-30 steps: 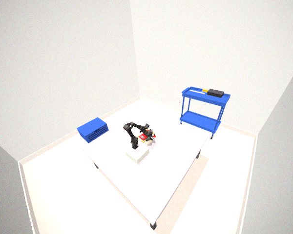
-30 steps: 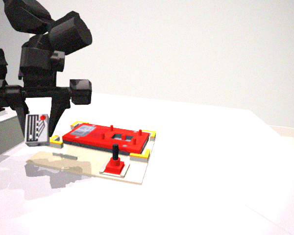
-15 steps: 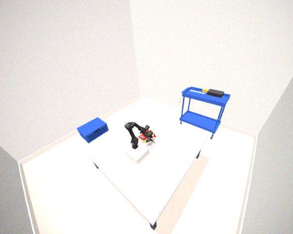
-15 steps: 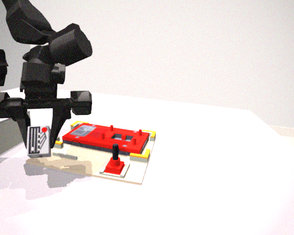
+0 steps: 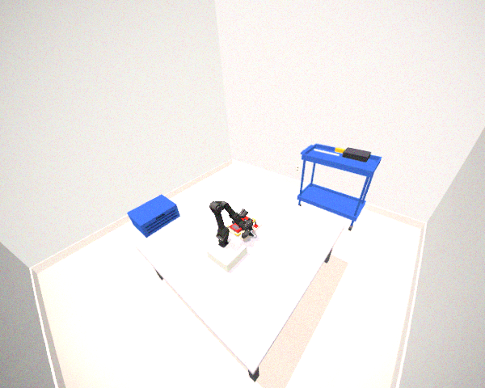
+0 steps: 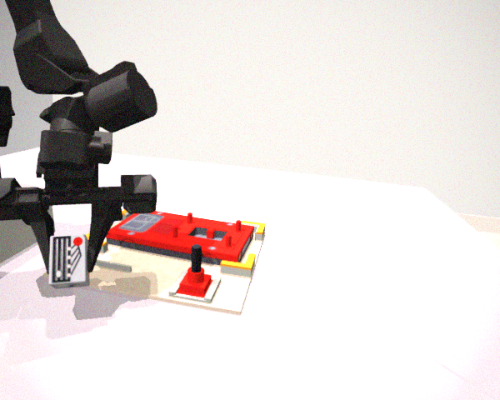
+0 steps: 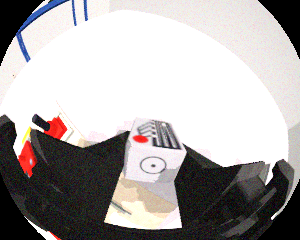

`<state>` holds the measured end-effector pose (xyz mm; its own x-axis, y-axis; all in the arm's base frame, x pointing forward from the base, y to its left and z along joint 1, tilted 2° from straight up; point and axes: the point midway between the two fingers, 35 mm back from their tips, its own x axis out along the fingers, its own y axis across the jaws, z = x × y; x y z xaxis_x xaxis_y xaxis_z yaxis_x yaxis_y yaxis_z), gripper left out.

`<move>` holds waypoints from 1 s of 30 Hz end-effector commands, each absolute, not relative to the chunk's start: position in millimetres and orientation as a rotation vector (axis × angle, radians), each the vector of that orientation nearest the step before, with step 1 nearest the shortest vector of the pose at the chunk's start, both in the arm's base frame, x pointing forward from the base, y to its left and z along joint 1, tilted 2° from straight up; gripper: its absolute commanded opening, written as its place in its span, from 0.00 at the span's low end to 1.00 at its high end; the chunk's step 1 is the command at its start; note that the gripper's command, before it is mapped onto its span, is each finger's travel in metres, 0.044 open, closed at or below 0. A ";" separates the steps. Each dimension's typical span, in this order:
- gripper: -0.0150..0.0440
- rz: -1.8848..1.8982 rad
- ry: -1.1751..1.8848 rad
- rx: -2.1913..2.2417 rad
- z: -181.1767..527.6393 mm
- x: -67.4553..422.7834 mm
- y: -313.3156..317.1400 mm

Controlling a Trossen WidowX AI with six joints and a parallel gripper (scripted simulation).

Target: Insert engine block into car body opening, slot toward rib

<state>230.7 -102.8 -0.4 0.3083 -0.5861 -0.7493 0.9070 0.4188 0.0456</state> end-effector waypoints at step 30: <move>0.61 -1.054 0.713 0.512 -29.3 232.3 -103.7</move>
<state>232.3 -103.8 -29.4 0.3099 -0.5986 -0.7387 0.9089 0.4145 0.0454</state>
